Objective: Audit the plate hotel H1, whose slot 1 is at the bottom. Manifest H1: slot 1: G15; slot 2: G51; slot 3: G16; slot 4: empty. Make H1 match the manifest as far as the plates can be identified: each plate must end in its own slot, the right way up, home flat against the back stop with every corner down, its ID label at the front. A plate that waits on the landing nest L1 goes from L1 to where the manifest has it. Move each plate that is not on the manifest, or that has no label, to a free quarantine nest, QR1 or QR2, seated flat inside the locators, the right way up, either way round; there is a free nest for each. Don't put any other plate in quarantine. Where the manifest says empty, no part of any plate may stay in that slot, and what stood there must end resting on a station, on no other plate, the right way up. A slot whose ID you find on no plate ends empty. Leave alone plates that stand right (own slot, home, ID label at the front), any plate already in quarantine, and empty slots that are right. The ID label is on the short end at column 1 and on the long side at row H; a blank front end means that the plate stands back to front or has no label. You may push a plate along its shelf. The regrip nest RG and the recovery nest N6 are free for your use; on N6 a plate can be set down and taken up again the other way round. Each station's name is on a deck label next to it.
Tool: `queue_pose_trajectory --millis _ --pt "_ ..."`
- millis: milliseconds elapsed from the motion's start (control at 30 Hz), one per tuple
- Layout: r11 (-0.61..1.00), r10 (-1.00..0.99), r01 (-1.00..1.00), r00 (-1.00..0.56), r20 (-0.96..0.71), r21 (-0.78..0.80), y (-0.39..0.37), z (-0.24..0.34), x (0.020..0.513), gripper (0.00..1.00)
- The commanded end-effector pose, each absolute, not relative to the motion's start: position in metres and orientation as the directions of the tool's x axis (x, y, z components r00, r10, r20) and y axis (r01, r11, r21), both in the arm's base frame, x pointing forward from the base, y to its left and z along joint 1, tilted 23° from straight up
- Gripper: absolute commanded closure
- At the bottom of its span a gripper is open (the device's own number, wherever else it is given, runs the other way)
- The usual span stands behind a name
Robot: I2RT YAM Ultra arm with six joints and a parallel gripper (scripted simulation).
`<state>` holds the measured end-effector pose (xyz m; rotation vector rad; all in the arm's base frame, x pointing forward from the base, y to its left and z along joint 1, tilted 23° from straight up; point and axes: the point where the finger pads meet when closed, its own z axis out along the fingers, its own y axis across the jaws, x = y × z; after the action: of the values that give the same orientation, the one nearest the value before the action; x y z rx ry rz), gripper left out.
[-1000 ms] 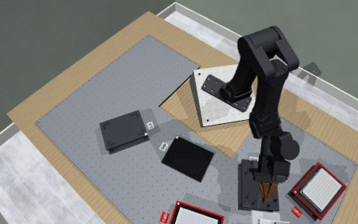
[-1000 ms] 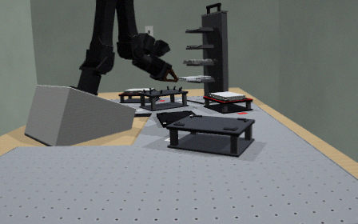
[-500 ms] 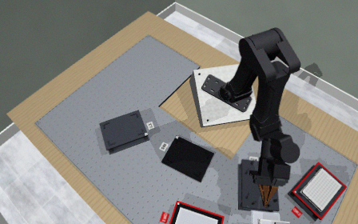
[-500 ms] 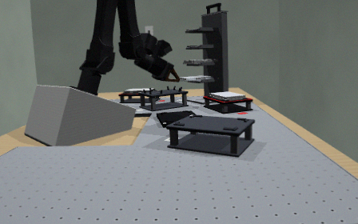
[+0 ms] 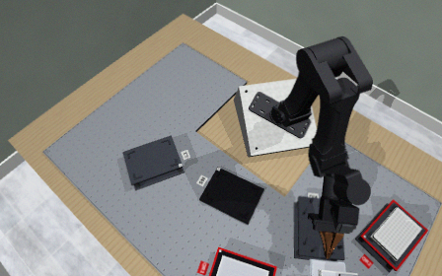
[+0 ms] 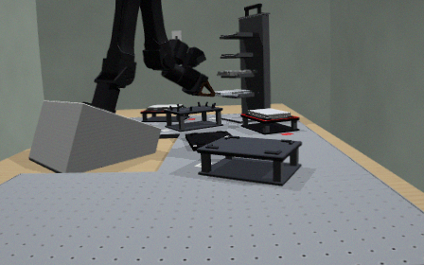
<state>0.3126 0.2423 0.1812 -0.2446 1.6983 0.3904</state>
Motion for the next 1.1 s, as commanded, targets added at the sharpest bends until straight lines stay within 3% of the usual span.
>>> queue_pose_trajectory --millis 0,1067 --pt "0.918 0.06 -0.378 -0.163 -0.985 0.119 0.243 0.185 0.314 1.0" --pt "0.918 0.06 -0.378 -0.162 -0.985 0.118 0.249 0.192 0.33 1.0"
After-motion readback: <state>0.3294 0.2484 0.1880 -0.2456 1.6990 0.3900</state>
